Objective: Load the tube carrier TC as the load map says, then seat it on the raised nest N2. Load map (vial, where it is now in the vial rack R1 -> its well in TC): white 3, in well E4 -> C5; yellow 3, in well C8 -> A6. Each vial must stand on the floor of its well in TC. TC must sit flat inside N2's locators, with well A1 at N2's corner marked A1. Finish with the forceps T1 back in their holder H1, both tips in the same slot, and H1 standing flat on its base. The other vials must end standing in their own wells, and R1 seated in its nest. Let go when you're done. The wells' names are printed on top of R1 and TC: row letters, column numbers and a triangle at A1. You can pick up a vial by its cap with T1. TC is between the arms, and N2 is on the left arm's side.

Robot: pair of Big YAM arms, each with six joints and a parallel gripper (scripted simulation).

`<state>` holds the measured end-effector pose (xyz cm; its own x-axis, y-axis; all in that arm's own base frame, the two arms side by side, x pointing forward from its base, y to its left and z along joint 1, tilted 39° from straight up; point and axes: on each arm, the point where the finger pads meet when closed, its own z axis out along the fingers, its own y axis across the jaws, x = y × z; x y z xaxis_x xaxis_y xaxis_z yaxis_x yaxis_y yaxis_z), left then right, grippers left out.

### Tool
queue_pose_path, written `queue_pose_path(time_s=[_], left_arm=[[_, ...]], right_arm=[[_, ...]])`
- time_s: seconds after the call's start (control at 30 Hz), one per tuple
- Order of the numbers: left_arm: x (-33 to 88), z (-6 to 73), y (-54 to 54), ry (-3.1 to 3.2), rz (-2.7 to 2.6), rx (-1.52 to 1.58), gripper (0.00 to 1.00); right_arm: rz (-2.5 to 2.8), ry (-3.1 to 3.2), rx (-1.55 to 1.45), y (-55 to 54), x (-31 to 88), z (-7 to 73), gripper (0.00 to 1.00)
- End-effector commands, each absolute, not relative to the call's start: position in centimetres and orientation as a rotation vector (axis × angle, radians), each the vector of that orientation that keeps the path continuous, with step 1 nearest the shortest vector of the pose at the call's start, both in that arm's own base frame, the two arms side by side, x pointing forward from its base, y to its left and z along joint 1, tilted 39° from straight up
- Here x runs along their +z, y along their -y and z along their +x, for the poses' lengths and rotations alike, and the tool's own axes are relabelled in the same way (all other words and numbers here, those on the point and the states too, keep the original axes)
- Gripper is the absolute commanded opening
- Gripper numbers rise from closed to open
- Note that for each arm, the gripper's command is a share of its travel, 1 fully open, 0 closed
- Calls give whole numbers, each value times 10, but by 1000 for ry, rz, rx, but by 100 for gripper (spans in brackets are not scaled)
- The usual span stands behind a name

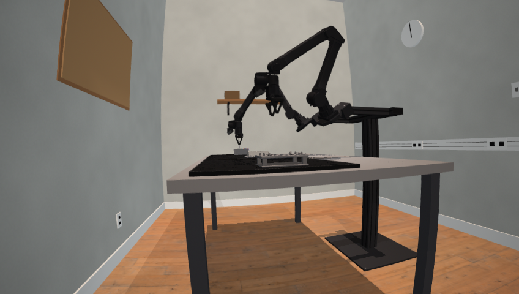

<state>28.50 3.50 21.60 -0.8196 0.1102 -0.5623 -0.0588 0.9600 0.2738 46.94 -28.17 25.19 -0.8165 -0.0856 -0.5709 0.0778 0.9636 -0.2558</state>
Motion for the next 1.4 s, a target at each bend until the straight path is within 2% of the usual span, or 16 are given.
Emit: queue_pose_path(time_s=[0.0, 1.37], left_arm=[[229, 290, -34, -2478, 50, 371, 100], [229, 290, -34, -2478, 50, 371, 100]], right_arm=[[-2, -2464, -380, 282, 279, 472, 7], [-9, -2469, -383, 279, 298, 455, 8]])
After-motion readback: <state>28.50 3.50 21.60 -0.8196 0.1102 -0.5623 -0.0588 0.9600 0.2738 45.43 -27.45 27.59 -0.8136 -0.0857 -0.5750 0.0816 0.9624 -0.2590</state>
